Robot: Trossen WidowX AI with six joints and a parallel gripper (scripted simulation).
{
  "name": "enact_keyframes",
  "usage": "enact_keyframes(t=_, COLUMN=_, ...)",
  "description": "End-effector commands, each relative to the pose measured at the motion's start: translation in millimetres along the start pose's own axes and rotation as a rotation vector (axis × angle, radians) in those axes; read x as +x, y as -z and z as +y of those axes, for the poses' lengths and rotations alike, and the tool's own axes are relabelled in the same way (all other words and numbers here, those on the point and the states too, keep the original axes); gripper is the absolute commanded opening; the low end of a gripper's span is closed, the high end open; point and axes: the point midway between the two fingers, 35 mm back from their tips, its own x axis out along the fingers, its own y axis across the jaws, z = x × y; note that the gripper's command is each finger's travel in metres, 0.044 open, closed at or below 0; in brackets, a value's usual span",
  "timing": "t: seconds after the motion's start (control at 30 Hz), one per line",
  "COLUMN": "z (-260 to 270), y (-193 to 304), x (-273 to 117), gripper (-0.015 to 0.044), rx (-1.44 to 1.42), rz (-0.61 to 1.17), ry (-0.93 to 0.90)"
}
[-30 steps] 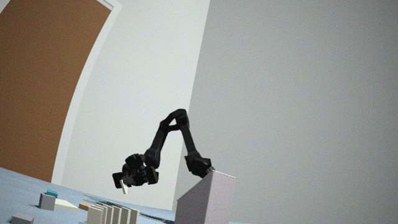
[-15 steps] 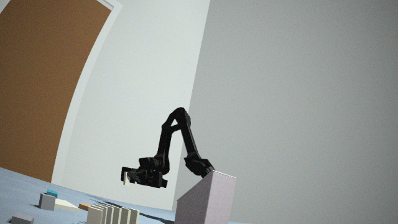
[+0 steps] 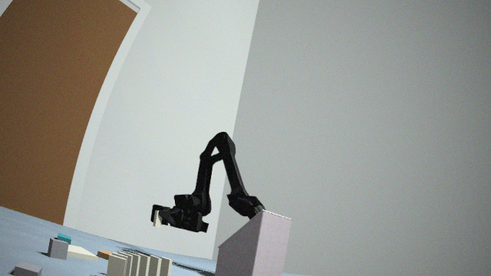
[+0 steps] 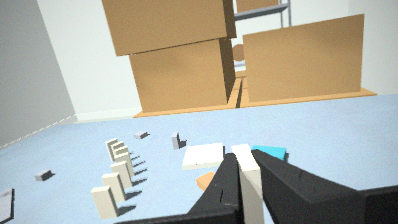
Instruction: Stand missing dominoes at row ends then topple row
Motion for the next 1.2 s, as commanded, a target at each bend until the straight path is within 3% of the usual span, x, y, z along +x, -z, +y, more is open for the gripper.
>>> enact_keyframes(t=0.0, z=1, y=-1, x=0, gripper=0.0026, rx=-0.004, rz=-0.006, ry=-0.001)
enact_keyframes(t=1.17, z=-6, y=79, x=6, gripper=0.0026, rx=0.012, rz=0.002, ry=-0.002)
